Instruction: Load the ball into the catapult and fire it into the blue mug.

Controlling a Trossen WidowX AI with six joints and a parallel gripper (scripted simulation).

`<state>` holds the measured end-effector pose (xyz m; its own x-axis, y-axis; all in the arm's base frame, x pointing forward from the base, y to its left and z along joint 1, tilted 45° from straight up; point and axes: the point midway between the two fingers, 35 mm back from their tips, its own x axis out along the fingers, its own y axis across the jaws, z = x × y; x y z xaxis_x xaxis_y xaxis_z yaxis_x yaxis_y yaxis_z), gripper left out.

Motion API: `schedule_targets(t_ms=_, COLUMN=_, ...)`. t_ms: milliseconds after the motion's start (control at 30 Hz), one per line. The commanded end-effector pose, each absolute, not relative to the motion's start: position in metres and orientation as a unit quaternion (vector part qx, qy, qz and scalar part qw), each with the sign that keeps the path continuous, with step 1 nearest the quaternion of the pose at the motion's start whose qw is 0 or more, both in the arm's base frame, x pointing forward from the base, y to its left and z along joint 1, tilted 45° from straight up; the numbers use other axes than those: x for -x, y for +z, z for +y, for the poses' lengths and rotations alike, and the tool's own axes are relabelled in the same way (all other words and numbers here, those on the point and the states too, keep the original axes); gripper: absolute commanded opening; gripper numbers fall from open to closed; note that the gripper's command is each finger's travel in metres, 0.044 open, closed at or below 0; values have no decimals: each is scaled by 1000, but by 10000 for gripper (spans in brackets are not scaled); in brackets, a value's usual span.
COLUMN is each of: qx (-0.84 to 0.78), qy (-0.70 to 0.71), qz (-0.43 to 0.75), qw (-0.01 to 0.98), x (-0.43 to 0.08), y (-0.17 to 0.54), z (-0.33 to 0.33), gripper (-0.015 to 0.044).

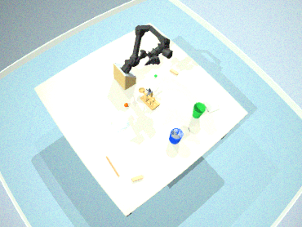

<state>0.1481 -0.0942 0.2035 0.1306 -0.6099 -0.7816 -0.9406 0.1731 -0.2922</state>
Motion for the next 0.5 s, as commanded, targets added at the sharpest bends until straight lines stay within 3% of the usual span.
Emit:
schedule_targets(t_ms=0, qx=613, qy=191, qz=631, qw=435, x=-149, y=203, z=-94, gripper=426)
schedule_targets(t_ms=467, qx=470, qy=245, qz=636, qw=562, x=-189, y=156, z=-58, gripper=440)
